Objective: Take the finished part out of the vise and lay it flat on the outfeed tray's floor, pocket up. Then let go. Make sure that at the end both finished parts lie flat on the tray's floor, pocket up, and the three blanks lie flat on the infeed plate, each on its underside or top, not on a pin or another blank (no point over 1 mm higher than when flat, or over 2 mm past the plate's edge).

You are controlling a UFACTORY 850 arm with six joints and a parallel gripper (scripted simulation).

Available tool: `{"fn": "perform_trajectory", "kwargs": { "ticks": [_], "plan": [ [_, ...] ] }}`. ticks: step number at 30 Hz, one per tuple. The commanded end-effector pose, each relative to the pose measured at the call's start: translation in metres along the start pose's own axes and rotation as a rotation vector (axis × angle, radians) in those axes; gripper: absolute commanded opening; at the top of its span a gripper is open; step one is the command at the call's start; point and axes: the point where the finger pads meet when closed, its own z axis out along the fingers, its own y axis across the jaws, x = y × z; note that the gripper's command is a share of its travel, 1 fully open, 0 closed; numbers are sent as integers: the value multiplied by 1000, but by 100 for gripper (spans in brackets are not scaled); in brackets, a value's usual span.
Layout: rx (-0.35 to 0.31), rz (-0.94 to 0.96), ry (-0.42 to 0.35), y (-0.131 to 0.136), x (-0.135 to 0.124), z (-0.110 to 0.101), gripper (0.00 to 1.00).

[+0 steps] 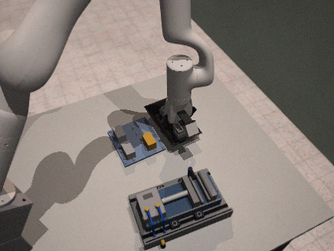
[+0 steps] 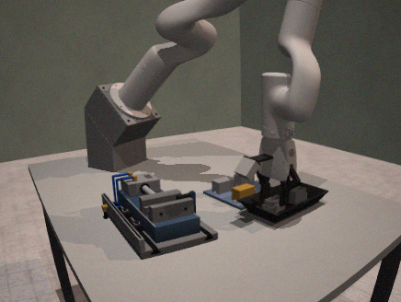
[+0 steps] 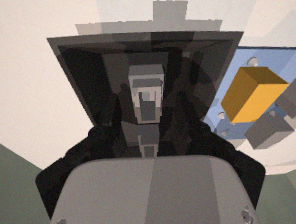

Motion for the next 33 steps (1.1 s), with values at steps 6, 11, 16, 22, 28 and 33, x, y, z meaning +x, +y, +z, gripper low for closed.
{"fn": "perform_trajectory", "kwargs": {
  "ticks": [6, 11, 16, 22, 28, 33],
  "plan": [
    [1, 0, 0, -1, 0, 0, 69],
    [1, 0, 0, -1, 0, 0, 69],
    [1, 0, 0, -1, 0, 0, 69],
    [1, 0, 0, -1, 0, -1, 69],
    [1, 0, 0, -1, 0, -10, 69],
    [1, 0, 0, -1, 0, -28, 69]
  ]
}}
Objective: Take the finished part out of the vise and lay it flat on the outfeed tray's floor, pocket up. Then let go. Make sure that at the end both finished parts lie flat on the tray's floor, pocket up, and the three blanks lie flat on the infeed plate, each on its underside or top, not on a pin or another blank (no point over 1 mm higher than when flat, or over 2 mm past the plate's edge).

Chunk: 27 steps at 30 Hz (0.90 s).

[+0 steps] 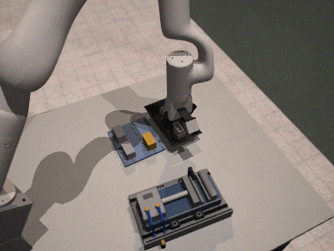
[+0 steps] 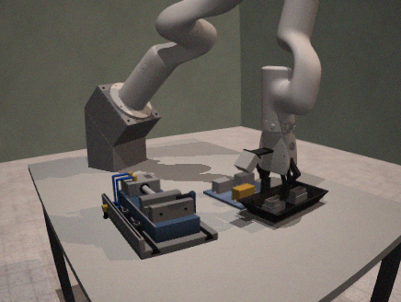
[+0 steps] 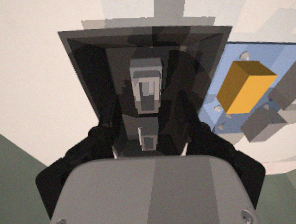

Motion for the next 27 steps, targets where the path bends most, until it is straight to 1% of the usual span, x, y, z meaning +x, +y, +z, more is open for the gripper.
{"fn": "perform_trajectory", "kwargs": {
  "ticks": [1, 3, 5, 15, 20, 22, 27],
  "plan": [
    [0, 0, -1, -1, 0, -17, 69],
    [0, 0, -1, -1, 0, -27, 69],
    [0, 0, -1, -1, 0, -27, 69],
    [0, 0, -1, -1, 0, -82, 69],
    [0, 0, -1, -1, 0, -107, 69],
    [0, 0, -1, -1, 0, -107, 69],
    [0, 0, -1, -1, 0, -123, 69]
  ]
}}
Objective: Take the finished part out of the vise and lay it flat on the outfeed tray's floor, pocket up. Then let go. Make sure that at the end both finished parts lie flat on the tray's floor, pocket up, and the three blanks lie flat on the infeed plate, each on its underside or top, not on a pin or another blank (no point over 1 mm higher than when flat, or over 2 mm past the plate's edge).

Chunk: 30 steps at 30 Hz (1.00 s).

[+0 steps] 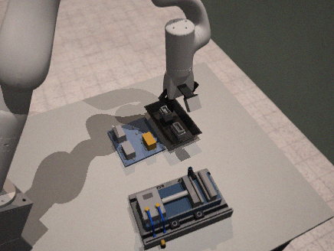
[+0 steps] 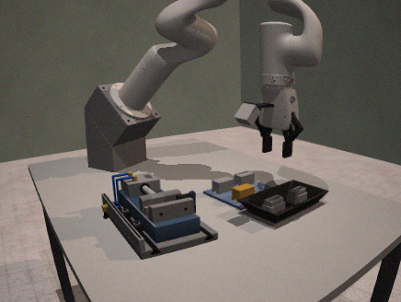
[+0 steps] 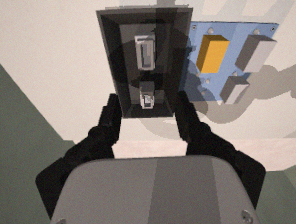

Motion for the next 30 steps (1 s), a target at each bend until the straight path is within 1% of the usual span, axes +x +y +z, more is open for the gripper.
{"fn": "perform_trajectory", "kwargs": {
  "ticks": [1, 8, 9, 30],
  "plan": [
    [-7, 1, 1, -1, 0, -13, 69],
    [-7, 1, 1, -1, 0, -18, 69],
    [-7, 1, 1, -1, 0, -18, 0],
    [-7, 1, 1, -1, 0, -18, 0]
  ]
}}
